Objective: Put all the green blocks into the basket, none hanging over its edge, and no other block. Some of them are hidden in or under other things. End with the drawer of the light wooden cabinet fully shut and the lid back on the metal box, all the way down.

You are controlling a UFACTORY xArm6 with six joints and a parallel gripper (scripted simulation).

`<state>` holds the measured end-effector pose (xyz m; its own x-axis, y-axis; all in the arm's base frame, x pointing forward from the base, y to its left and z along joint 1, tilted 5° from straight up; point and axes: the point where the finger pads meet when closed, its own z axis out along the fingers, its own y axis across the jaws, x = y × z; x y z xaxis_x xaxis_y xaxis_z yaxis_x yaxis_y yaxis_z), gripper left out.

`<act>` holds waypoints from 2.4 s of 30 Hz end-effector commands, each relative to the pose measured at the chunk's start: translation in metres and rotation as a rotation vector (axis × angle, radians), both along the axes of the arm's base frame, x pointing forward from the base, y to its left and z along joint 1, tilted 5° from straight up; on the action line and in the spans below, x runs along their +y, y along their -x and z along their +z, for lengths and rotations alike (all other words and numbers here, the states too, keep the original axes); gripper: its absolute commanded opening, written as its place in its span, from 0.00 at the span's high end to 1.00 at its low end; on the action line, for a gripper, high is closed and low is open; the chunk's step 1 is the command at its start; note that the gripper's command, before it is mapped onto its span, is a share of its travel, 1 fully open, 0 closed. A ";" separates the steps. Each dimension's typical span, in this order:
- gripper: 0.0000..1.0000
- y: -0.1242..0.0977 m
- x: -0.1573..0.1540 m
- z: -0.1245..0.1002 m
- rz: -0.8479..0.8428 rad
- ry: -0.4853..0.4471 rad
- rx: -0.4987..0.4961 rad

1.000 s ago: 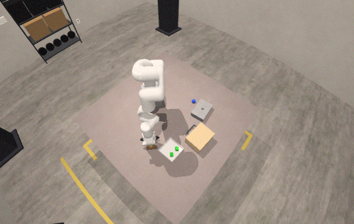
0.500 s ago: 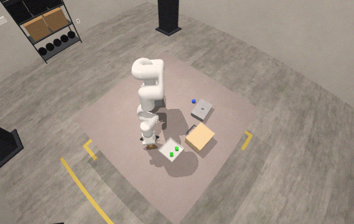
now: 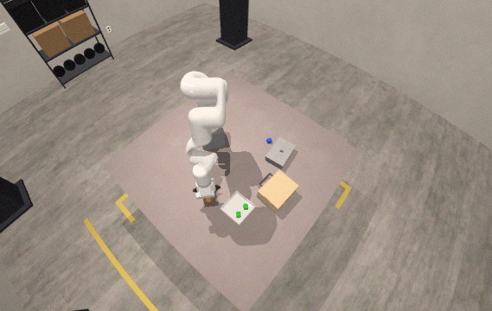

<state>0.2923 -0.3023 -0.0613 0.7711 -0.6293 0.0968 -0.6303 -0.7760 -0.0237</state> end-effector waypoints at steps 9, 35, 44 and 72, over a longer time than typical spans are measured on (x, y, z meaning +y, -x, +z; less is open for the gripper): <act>0.38 0.005 0.003 0.066 -0.001 0.004 0.012; 0.38 0.001 0.036 0.102 0.041 0.007 0.015; 0.38 0.001 0.150 0.096 0.201 0.020 0.021; 0.38 0.001 0.150 0.095 0.201 0.020 0.021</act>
<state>0.2905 -0.1522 0.0335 0.8830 -0.4611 0.0874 -0.4633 -0.8862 0.0048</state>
